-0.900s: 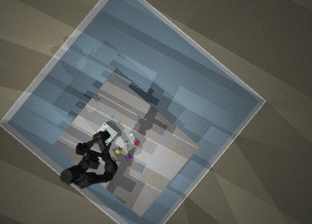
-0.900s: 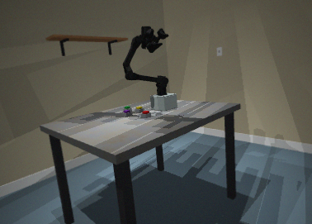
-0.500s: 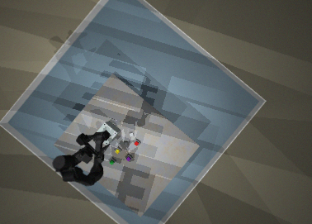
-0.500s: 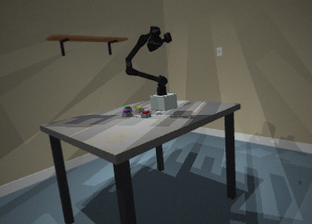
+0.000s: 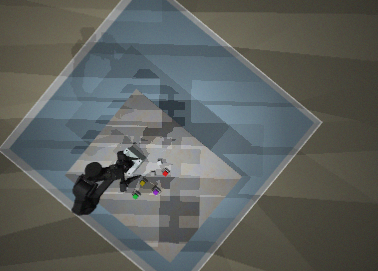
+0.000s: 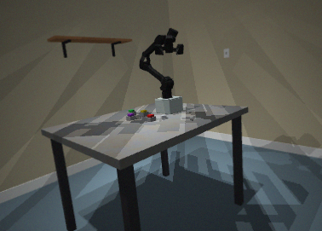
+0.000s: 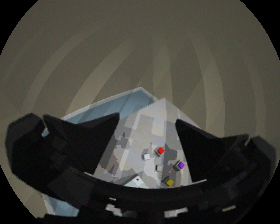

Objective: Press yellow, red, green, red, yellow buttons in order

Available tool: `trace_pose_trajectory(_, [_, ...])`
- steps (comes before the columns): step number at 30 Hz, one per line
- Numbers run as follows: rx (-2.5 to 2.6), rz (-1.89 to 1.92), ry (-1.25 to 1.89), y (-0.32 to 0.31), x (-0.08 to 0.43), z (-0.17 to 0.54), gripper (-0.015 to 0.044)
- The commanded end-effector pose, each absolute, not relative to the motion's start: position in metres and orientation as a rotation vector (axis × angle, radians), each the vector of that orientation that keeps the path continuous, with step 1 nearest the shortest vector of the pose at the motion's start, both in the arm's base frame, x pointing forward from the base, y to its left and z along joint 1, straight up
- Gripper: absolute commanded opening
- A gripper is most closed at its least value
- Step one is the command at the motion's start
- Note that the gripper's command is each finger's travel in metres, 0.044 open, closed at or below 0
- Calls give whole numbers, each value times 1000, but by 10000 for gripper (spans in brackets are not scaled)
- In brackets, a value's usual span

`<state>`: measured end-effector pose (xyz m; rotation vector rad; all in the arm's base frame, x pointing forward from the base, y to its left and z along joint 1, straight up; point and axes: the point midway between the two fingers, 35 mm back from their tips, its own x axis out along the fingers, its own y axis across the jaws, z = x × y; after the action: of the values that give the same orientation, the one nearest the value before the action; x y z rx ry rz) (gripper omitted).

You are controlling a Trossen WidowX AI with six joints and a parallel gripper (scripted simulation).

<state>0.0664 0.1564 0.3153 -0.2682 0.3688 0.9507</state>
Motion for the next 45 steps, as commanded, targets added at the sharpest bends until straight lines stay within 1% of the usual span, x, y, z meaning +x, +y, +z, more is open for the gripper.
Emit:
trace_pose_trajectory(1, [-395, 811, 430, 162, 89, 290, 400])
trace_pose_trajectory(11, [-588, 523, 676, 145, 151, 229, 400])
trace_pose_trajectory(17, [-625, 384, 874, 114, 184, 190, 400])
trace_pose_trajectory(23, [-593, 276, 1086, 71, 206, 152, 400])
trace_pose_trajectory(30, [-463, 190, 1321, 15, 211, 109, 400])
trace_pose_trajectory(38, [-199, 137, 1521, -44, 192, 65, 400])
trace_pose_trajectory(44, [-139, 131, 1546, -53, 185, 58, 400])
trace_pose_trajectory(45, [-139, 131, 1546, -53, 186, 56, 374])
